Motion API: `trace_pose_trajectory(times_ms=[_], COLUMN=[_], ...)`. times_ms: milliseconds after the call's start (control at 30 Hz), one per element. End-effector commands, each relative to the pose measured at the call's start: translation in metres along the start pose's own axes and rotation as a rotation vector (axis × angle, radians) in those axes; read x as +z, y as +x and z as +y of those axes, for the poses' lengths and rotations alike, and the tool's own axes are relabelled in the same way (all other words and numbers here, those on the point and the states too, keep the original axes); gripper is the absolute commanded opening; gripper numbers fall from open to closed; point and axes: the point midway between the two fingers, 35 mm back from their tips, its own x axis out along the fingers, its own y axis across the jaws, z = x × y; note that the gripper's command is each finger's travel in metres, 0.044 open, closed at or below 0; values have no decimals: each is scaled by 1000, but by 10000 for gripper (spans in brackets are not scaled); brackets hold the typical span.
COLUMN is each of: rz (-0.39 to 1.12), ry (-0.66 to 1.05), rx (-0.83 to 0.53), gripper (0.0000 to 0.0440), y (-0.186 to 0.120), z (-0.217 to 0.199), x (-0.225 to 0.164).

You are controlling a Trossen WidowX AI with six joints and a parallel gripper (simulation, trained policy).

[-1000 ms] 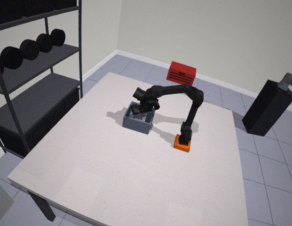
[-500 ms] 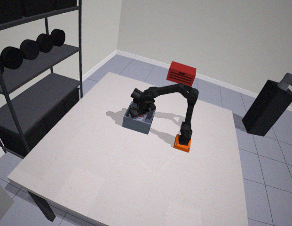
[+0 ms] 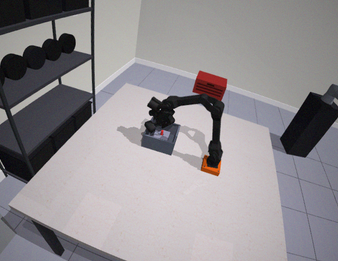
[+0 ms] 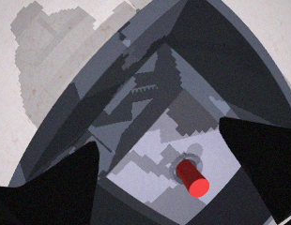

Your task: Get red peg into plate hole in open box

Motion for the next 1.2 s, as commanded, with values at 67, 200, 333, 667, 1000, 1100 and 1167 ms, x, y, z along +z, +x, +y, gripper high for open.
trace_pose_trajectory(times_ms=[67, 200, 333, 667, 1000, 1100, 1167], rz=[3, 9, 4, -9, -10, -11, -11], ry=[-31, -43, -50, -58, -58, -59, -59], rx=[63, 102, 142, 181, 183, 183, 183], gripper=[440, 440, 440, 440, 440, 440, 440], y=[-13, -23, -34, -44, -45, -45, -45], z=[16, 29, 42, 56, 56, 56, 57], x=[20, 31, 41, 51, 51, 51, 51])
